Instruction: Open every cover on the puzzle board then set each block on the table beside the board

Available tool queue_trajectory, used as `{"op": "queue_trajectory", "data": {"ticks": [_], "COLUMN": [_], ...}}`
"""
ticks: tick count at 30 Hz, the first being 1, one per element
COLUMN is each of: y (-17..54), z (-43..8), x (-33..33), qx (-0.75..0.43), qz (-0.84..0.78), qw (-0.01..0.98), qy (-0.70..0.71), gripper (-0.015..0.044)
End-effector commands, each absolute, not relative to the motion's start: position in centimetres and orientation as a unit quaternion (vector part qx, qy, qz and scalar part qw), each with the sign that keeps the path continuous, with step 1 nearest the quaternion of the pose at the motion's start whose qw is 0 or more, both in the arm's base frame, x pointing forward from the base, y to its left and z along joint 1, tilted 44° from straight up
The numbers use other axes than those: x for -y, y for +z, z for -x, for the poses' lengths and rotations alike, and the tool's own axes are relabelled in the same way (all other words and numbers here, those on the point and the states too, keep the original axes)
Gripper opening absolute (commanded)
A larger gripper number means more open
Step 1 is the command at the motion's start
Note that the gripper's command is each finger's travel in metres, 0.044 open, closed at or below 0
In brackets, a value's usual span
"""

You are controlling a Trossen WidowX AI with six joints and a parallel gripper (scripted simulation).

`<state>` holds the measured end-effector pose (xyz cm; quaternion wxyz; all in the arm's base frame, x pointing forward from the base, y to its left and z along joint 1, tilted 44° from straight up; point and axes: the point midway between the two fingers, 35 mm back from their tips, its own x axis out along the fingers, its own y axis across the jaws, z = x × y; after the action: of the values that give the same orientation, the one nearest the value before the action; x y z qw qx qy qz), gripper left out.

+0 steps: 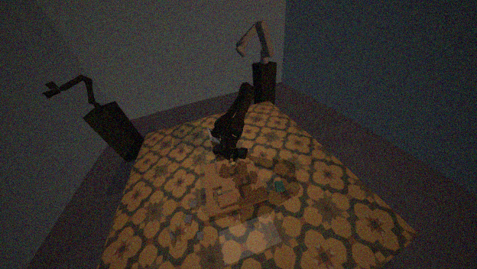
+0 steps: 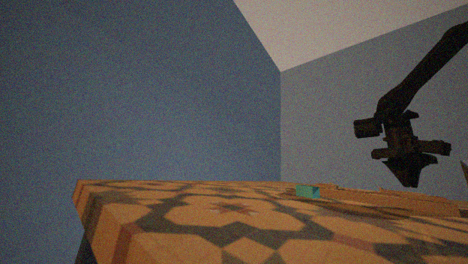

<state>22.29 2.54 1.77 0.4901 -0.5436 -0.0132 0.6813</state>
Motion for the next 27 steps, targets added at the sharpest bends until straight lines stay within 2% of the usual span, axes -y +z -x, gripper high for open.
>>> {"op": "queue_trajectory", "data": {"ticks": [1, 27], "y": [1.71, 1.33], "z": [-22.17, -22.21], "x": [-2.63, -2.99], "qx": [0.013, 0.013], "qz": [0.541, 0.541], "qw": [0.492, 0.492], "qy": [0.682, 0.682], "gripper": [0.0144, 0.0144]}}
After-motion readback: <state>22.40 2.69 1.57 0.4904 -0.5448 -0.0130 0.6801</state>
